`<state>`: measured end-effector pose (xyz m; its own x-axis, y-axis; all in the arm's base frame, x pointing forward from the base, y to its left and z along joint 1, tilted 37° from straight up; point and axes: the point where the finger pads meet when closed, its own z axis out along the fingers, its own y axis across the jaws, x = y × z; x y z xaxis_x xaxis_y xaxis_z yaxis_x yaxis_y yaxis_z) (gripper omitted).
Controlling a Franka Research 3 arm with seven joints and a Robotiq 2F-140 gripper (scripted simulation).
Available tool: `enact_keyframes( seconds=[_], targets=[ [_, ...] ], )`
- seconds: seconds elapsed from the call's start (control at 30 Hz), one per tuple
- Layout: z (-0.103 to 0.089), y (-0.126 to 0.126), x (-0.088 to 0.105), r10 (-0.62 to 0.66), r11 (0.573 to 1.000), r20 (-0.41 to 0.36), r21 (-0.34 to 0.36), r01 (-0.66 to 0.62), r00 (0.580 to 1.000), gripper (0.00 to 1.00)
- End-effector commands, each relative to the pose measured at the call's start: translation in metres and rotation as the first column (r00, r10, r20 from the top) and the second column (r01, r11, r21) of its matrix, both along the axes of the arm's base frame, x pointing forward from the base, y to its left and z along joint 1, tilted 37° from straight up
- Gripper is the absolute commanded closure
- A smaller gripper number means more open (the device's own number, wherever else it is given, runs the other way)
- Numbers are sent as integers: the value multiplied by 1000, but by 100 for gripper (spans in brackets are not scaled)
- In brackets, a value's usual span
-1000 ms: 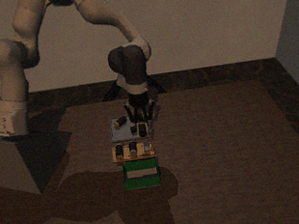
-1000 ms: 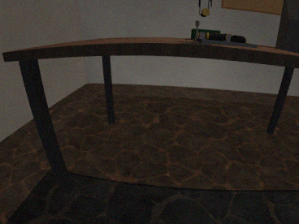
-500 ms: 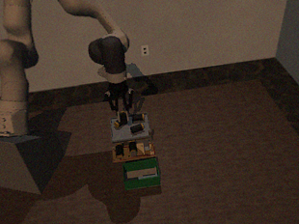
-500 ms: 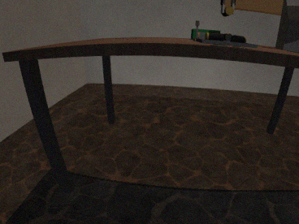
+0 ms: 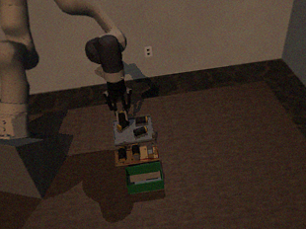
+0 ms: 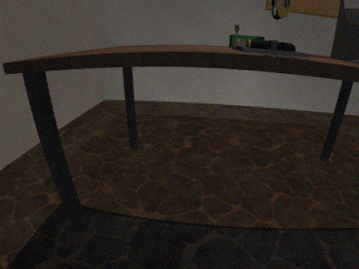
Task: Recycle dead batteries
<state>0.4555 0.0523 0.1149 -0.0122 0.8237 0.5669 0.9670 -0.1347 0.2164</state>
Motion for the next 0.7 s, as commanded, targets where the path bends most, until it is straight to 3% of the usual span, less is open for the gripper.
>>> enact_keyframes(
  seconds=[0.0, 0.5, 0.57, 0.67],
  targets=[
    [1, 0, 1, -12, 1000, -3, 0, 12, 1000, 84],
    [0, 0, 1, -11, 1000, -2, 0, 11, 1000, 84],
    [-7, 5, 3, -11, 1000, -2, 0, 11, 1000, 84],
    [-33, 23, 11, -11, 1000, -2, 0, 11, 1000, 84]
  ],
)
